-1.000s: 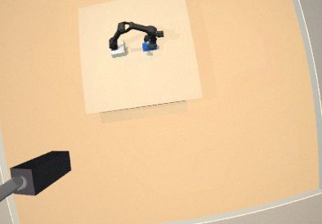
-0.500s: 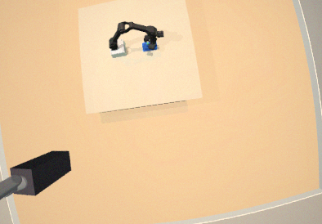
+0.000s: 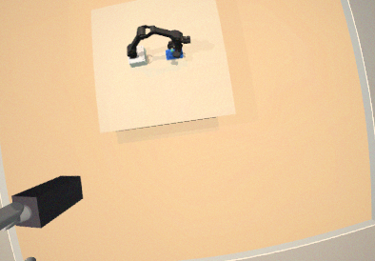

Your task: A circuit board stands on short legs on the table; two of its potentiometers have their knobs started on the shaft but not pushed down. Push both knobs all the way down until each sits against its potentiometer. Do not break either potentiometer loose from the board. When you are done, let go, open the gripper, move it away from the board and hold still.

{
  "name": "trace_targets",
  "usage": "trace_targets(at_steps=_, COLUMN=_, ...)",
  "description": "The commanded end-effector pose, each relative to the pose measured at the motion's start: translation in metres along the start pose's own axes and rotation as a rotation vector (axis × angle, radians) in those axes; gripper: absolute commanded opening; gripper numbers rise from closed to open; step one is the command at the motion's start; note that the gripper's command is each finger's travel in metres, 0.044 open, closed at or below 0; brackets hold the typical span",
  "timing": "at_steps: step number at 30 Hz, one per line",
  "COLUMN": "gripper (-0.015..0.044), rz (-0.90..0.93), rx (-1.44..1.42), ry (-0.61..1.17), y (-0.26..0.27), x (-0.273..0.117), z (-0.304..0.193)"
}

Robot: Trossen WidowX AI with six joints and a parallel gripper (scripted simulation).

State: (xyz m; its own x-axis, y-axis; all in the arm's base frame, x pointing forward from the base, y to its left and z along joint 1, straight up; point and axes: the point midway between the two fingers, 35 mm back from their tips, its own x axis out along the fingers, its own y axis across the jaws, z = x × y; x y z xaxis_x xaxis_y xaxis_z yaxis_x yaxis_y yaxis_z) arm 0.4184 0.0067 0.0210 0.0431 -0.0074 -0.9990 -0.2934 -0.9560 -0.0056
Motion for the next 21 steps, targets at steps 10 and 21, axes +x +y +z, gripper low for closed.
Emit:
trace_targets(at_steps=10, gripper=0.0, rz=-0.001, rx=-0.004, ry=-0.005, y=-0.0004, x=0.0125, z=-0.0006)
trace_targets(at_steps=21, gripper=0.0, rz=-0.001, rx=-0.004, ry=-0.005, y=-0.0004, x=0.0152, z=-0.0006)
